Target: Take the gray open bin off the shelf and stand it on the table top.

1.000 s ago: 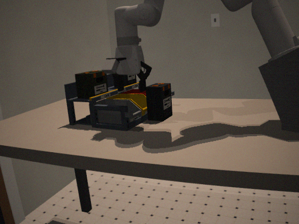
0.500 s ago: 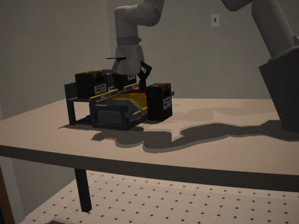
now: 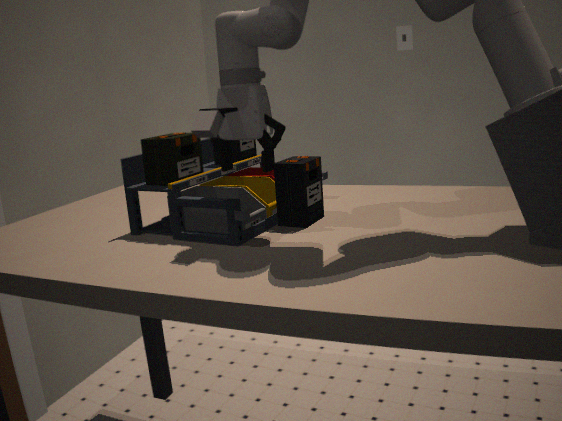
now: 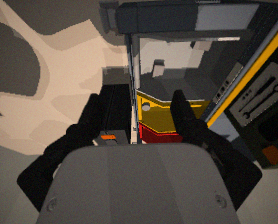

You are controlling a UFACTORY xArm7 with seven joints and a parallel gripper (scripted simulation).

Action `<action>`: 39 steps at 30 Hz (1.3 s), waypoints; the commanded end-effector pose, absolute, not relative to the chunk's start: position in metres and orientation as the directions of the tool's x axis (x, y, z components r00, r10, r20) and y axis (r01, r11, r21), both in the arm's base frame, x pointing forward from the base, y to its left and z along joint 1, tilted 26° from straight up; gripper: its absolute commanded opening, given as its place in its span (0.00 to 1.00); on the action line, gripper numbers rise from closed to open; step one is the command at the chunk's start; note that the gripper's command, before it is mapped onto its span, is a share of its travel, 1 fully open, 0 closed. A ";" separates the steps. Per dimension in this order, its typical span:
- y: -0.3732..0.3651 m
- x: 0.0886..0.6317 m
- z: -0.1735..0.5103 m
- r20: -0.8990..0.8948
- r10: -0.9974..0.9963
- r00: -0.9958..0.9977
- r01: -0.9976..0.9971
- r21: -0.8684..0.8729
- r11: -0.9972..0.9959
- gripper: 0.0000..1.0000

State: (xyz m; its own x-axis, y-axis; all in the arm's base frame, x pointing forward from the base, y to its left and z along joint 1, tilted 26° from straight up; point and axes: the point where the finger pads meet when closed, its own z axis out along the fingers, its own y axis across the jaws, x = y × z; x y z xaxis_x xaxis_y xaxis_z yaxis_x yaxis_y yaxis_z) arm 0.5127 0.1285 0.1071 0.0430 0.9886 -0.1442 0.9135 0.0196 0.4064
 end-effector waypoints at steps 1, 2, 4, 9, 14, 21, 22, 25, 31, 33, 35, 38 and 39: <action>0.129 0.513 0.108 -0.143 0.989 0.042 0.912 0.409 0.020 1.00; 0.129 0.513 0.108 -0.143 0.989 0.042 0.912 0.409 0.020 1.00; 0.129 0.513 0.108 -0.143 0.989 0.042 0.912 0.409 0.020 1.00; 0.129 0.513 0.108 -0.143 0.989 0.042 0.912 0.409 0.020 1.00; 0.129 0.513 0.108 -0.143 0.989 0.042 0.912 0.409 0.020 1.00; 0.125 0.526 0.081 -0.143 0.989 0.042 0.912 0.409 0.020 1.00; 0.125 0.526 0.081 -0.143 0.989 0.042 0.912 0.409 0.020 1.00; 0.125 0.526 0.081 -0.143 0.989 0.042 0.912 0.409 0.020 1.00; 0.125 0.526 0.081 -0.143 0.989 0.042 0.912 0.409 0.020 1.00; 0.122 0.533 0.065 -0.143 0.989 0.043 0.912 0.409 0.020 1.00; 0.120 0.540 0.049 -0.143 0.989 0.042 0.912 0.409 0.020 1.00; 0.118 0.544 0.041 -0.143 0.989 0.042 0.912 0.409 0.020 1.00; 0.118 0.544 0.041 -0.143 0.989 0.042 0.912 0.409 0.020 1.00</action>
State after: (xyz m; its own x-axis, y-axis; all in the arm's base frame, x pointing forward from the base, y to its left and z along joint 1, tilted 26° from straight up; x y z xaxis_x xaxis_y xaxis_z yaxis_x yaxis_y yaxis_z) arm 0.5335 0.1172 0.0475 0.0505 0.9861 -0.1582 0.9154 0.0176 0.4021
